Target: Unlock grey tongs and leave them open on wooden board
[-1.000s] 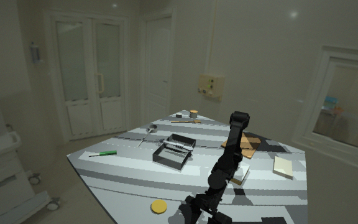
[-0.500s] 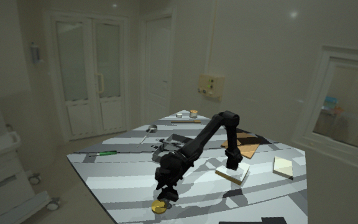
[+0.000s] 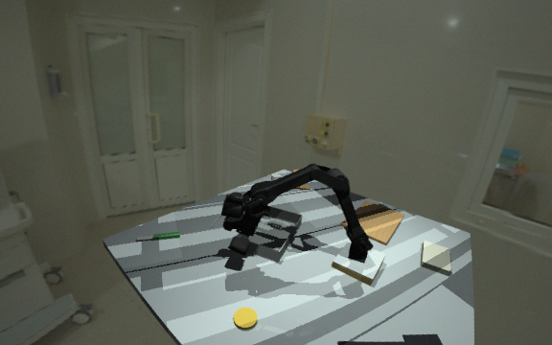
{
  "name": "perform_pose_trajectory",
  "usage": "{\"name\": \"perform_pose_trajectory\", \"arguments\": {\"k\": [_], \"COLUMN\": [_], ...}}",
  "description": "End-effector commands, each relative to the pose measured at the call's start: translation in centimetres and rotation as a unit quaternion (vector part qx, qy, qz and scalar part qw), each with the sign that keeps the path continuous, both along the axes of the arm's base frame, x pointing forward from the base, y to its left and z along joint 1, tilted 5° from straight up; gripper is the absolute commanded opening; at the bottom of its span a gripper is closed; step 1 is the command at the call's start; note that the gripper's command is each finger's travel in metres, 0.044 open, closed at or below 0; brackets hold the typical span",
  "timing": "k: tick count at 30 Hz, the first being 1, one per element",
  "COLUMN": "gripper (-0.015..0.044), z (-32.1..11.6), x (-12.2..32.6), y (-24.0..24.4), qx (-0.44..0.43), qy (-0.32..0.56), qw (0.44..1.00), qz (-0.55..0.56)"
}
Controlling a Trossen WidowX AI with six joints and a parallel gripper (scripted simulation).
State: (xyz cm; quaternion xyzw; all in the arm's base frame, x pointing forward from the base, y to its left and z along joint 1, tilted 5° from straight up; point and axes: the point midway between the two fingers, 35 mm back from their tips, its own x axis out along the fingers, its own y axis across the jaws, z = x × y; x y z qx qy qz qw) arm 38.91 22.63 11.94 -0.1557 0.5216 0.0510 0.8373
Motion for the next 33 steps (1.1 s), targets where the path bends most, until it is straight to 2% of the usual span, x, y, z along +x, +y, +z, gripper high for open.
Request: {"name": "perform_pose_trajectory", "arguments": {"k": [1,7,12,33], "gripper": [0.026,0.026,0.026,0.026], "z": [0.6,0.6,0.8,-0.1], "x": [1.5,2.5,2.3,2.5], "y": [-4.5,-9.3,-16.2,-16.7], "qx": [-0.032,-0.067,-0.138,-0.141], "qy": [0.023,0.059,0.129,0.133], "qw": [0.998,0.993,0.97,0.969], "qz": [-0.04,-0.084,-0.15,-0.153]}}
